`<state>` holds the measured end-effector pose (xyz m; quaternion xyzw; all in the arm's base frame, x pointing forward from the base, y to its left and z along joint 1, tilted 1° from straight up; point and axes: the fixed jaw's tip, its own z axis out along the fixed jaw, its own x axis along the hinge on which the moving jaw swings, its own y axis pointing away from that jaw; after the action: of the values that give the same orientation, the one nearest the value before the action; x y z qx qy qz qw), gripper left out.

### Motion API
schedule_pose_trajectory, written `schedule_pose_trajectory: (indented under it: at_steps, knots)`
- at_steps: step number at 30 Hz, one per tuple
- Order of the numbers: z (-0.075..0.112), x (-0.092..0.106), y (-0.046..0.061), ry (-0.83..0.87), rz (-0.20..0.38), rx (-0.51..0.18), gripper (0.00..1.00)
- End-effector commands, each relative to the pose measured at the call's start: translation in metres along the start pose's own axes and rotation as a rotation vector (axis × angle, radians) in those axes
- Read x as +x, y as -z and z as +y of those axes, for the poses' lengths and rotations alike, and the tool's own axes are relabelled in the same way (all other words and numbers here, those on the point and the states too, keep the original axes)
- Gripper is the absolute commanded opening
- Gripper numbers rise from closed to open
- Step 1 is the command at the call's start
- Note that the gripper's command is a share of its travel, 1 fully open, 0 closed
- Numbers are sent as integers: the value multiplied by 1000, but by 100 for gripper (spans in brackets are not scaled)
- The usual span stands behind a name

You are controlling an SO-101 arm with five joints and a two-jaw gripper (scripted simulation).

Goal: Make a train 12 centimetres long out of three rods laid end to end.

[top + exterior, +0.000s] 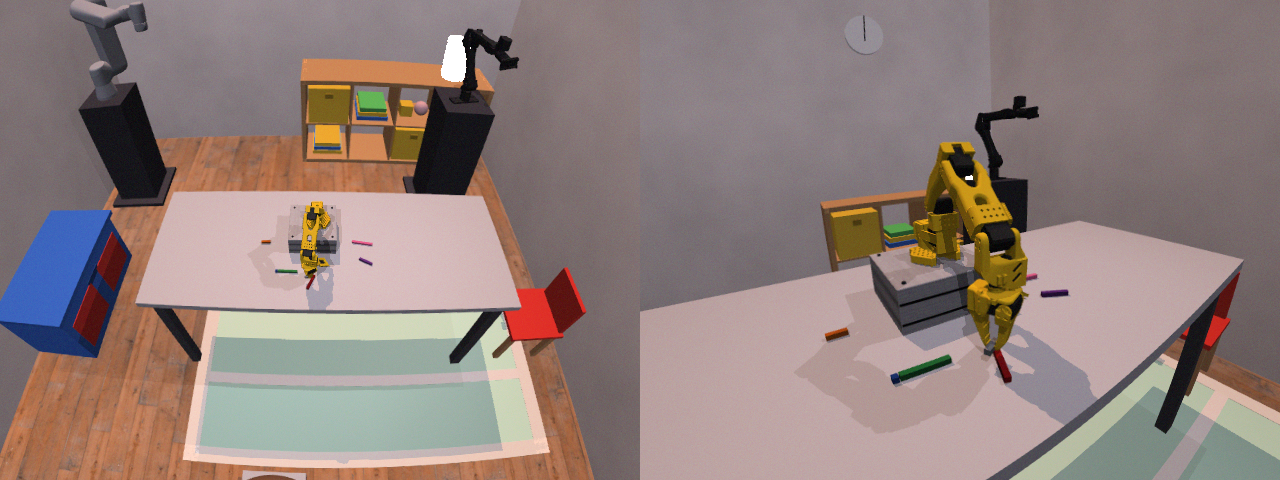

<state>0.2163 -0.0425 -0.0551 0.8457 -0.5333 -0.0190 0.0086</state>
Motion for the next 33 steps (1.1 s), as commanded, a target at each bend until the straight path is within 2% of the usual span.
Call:
schedule_pose_trajectory:
  at_steps: [1, 4, 6, 12, 33]
  knots:
    - [13, 6, 2, -161, 25, 44, 0]
    - [25, 7, 1, -281, 23, 46, 0]
    - [25, 7, 1, -281, 23, 46, 0]
    - [43, 7, -1, -470, 20, 49, 0]
    - [45, 7, -1, -486, 20, 49, 0]
